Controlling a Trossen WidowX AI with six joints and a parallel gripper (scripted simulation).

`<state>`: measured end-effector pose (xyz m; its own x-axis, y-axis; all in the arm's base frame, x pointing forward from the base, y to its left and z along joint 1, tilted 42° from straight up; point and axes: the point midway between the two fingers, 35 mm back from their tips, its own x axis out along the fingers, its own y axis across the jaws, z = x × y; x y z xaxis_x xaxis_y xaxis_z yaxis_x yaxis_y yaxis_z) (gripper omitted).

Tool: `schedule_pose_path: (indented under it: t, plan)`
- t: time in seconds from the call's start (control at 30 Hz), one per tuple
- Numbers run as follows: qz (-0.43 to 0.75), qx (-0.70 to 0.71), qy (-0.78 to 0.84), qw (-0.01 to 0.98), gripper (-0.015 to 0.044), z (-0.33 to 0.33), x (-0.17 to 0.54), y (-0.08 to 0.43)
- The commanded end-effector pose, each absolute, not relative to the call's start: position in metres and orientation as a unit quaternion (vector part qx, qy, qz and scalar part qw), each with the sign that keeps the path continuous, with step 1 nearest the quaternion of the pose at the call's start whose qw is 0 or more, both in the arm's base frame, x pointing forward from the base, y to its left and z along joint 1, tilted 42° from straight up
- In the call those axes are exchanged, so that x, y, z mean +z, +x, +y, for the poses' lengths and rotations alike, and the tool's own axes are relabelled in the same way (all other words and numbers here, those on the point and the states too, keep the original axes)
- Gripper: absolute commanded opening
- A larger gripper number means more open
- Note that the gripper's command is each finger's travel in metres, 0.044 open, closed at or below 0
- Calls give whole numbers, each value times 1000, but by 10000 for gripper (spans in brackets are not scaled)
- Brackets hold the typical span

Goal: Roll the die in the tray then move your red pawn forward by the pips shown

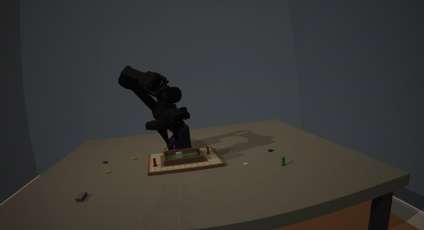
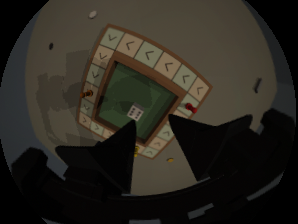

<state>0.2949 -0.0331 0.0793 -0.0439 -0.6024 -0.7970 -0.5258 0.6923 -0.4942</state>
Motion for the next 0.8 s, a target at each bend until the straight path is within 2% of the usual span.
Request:
schedule_pose_path:
  t: [0.0, 0.17, 0.77]
  plan:
    - [637, -319, -155, 685, 200, -74, 106, 320]
    - [523, -485, 15, 701, 200, -104, 123, 328]
    - [518, -491, 21, 700, 200, -105, 123, 326]
